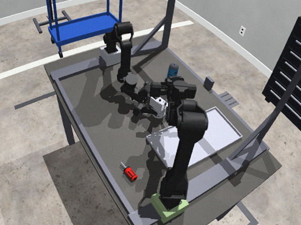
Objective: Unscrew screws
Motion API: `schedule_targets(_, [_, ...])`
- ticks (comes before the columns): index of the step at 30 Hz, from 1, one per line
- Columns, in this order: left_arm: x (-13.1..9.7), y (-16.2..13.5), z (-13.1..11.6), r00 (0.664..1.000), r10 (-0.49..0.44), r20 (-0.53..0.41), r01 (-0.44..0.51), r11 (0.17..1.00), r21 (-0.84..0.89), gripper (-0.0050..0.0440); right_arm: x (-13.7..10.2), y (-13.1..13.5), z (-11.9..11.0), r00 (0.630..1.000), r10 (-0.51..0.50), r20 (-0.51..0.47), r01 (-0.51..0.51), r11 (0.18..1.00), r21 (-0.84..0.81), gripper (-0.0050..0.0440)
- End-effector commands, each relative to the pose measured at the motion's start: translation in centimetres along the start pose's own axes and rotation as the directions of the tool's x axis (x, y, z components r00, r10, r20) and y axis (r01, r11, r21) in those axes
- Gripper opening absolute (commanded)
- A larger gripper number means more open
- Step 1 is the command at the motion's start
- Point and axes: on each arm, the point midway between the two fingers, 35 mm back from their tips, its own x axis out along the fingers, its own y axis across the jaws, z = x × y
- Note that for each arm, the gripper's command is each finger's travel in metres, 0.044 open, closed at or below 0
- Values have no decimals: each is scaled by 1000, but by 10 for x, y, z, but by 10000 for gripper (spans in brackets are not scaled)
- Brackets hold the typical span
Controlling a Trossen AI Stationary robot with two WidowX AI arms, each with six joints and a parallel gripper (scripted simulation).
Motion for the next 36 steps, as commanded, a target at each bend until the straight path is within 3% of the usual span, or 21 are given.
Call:
schedule_targets(1, [1,-1,-6,1000,-2,-17,2,1000,1,162,0,-3,13,1000,-3,25,4,1000,-21,241])
schedule_targets(5, [1,-1,-6,1000,-2,-17,2,1000,1,162,0,-3,13,1000,-3,25,4,1000,-21,241])
schedule_targets(13, [-2,-1,21,1000,-2,17,2,1000,-1,162,0,-3,13,1000,-3,25,4,1000,-21,241])
schedule_targets(27, [-2,-1,26,1000,-3,12,3,1000,-1,162,0,-3,13,1000,-3,25,4,1000,-21,241])
schedule_targets(30, [-3,-1,19,1000,-2,-4,2,1000,0,162,0,-3,13,1000,-3,25,4,1000,-21,313])
schedule_targets(32, [-3,-1,19,1000,-2,-4,2,1000,0,162,0,-3,13,1000,-3,25,4,1000,-21,313])
schedule_targets(36, [-3,-1,19,1000,-2,-4,2,1000,0,162,-8,-4,17,999,-4,32,5,1000,-30,400])
